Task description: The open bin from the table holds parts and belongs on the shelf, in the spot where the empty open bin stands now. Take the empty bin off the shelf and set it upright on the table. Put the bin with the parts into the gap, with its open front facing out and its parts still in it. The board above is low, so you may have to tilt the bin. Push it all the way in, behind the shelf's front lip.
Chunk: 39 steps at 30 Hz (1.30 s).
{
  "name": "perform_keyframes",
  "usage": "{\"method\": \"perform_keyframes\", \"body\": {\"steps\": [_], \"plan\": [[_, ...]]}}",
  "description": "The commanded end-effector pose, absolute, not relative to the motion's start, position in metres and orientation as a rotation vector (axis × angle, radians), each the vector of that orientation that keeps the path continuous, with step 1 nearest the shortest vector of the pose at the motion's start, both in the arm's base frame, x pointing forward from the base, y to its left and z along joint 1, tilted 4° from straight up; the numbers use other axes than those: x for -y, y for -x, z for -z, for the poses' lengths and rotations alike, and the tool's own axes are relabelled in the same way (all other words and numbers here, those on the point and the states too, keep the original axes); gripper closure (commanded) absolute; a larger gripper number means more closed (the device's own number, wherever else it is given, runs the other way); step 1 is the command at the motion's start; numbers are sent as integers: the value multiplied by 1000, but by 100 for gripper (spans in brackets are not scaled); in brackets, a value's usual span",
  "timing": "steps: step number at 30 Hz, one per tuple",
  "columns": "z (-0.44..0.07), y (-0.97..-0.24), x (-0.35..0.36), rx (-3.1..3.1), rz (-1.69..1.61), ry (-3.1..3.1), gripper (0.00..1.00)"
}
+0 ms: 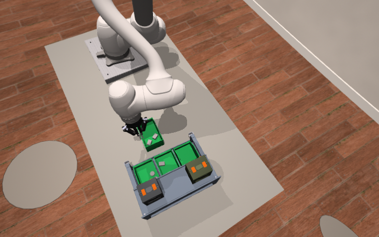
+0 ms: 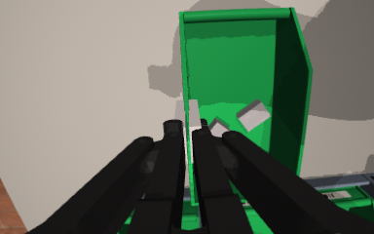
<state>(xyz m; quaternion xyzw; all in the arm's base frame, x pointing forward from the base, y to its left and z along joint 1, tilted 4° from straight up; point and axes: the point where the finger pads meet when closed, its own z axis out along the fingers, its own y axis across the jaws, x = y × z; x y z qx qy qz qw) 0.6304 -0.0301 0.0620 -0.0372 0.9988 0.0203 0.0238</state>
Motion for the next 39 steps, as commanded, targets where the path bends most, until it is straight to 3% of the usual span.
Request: {"method": "perform_keyframes", "body": {"steps": [1, 20, 21, 39], "plan": [[-60, -631, 30, -3091, -63, 115, 90], [-57, -631, 30, -3091, -63, 115, 90], [-57, -631, 30, -3091, -63, 115, 76], [-57, -631, 30, -3091, -63, 115, 76]]}}
